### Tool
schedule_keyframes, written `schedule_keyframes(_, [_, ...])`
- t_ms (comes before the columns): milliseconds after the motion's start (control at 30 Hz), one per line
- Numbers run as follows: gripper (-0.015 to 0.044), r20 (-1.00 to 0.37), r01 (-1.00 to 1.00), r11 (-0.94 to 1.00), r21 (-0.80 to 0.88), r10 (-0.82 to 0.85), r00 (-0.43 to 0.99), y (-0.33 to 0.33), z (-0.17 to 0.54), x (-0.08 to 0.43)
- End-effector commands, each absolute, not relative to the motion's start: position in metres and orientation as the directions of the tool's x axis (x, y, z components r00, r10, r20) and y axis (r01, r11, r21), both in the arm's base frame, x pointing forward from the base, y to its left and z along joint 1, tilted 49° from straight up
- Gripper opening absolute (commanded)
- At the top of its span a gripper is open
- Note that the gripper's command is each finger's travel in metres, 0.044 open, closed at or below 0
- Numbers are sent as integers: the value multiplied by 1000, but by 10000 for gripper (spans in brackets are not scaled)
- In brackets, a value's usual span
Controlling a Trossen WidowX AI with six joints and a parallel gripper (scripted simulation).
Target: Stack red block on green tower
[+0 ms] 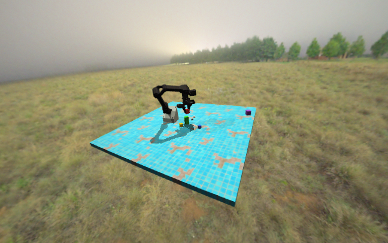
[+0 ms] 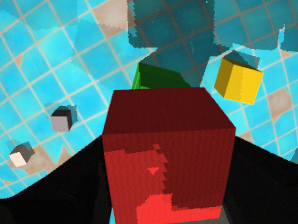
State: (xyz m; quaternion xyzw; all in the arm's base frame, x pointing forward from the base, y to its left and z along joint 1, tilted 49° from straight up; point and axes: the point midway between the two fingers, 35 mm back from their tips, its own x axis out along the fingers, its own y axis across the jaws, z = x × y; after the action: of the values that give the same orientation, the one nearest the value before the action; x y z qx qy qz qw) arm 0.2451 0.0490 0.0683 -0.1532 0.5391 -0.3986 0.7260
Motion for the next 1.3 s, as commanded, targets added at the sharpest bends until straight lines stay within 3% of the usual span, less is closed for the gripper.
schedule_keyframes(0, [0, -662, 418, 635, -650, -743, 100, 47, 65, 230])
schedule_keyframes(1267, [0, -661, 418, 634, -650, -744, 101, 17, 38, 233])
